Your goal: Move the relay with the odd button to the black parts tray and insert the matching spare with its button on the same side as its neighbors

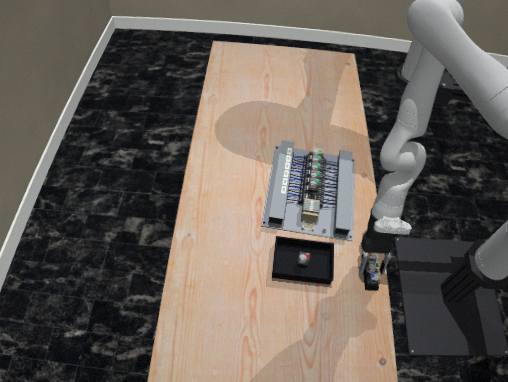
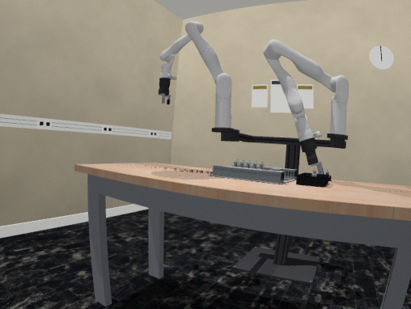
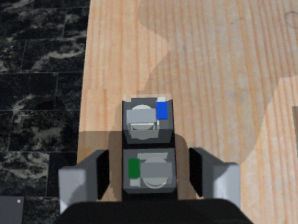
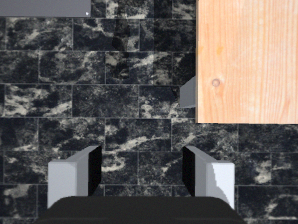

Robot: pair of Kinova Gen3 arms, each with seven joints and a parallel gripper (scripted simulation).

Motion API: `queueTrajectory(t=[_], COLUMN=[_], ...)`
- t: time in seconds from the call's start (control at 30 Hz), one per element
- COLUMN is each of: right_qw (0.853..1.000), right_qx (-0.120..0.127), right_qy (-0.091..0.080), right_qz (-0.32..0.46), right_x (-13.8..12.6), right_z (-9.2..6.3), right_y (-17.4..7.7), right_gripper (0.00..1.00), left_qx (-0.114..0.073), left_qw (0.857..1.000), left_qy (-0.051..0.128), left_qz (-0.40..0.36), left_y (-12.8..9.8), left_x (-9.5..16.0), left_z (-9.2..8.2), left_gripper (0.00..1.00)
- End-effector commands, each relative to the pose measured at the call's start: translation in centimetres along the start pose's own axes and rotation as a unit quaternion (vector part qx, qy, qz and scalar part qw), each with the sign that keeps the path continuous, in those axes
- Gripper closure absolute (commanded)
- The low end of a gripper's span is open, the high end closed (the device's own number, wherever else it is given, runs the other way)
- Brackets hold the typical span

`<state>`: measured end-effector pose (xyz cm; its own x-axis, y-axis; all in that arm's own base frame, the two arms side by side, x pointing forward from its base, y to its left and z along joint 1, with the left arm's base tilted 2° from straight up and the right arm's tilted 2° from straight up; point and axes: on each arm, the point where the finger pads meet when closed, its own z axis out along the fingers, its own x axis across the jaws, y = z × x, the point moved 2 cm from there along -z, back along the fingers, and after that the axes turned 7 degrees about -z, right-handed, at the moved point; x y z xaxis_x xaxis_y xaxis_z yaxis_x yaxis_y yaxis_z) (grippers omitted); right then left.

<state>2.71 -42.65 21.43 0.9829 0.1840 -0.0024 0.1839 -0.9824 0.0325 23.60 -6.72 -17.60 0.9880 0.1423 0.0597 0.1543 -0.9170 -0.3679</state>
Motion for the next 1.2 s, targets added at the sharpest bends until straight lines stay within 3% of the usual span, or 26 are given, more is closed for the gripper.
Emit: queueTrajectory(t=[0.0,0.9,0.93,1.17], right_qw=[1.000,1.000,1.000,1.000], right_qx=[-0.001,-0.001,-0.001,-0.001], right_qy=[0.000,0.000,0.000,0.000], right_qz=[0.000,0.000,0.000,0.000], right_x=[-0.01,-0.01,-0.01,-0.01], right_z=[-0.06,-0.06,-0.06,-0.06], right_y=[0.03,0.03,0.03,0.03], right_gripper=[0.00,0.00,0.00,0.00], left_qx=[0.000,0.000,0.000,0.000], left_qw=[1.000,1.000,1.000,1.000], left_qy=[0.000,0.000,0.000,0.000], left_qz=[0.000,0.000,0.000,0.000], left_y=[0.01,-0.04,-0.04,-0.04], left_x=[0.03,0.04,0.04,0.04], left_z=[-0.07,-0.20,-0.20,-0.20], left_gripper=[0.00,0.00,1.00,1.00])
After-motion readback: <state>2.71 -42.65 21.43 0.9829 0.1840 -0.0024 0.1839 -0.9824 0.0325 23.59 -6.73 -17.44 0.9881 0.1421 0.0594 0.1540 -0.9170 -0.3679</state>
